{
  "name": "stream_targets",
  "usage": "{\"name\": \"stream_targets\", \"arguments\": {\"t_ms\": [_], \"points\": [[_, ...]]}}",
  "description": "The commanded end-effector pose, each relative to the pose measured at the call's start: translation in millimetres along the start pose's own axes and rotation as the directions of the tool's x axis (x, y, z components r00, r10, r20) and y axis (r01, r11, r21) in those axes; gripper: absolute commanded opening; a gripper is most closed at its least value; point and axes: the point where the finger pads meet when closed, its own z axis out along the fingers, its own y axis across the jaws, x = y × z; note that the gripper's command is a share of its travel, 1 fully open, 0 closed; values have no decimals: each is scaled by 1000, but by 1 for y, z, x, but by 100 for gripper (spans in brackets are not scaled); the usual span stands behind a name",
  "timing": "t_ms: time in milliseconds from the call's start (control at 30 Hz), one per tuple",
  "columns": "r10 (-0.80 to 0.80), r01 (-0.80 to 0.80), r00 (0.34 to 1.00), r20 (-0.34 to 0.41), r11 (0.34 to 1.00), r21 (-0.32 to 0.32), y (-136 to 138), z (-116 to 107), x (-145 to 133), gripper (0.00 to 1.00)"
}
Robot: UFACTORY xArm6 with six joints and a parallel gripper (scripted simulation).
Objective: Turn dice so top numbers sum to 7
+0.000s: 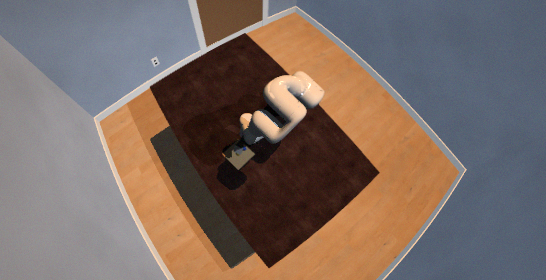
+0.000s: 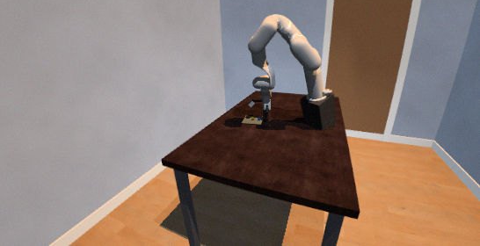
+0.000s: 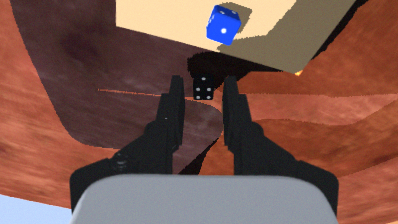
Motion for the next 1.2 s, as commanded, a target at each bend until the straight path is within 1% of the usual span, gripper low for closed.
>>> {"name": "stream_targets", "arguments": {"t_ms": [0,400,867,1167], "points": [[0,0,1000,-1,1000,-1,0,0,1,31],[0,0,1000,-1,1000,-1,0,2,1,31],[0,0,1000,-1,1000,-1,0,17,1,31],[0,0,1000,-1,1000,-1,0,19,1,31]]}}
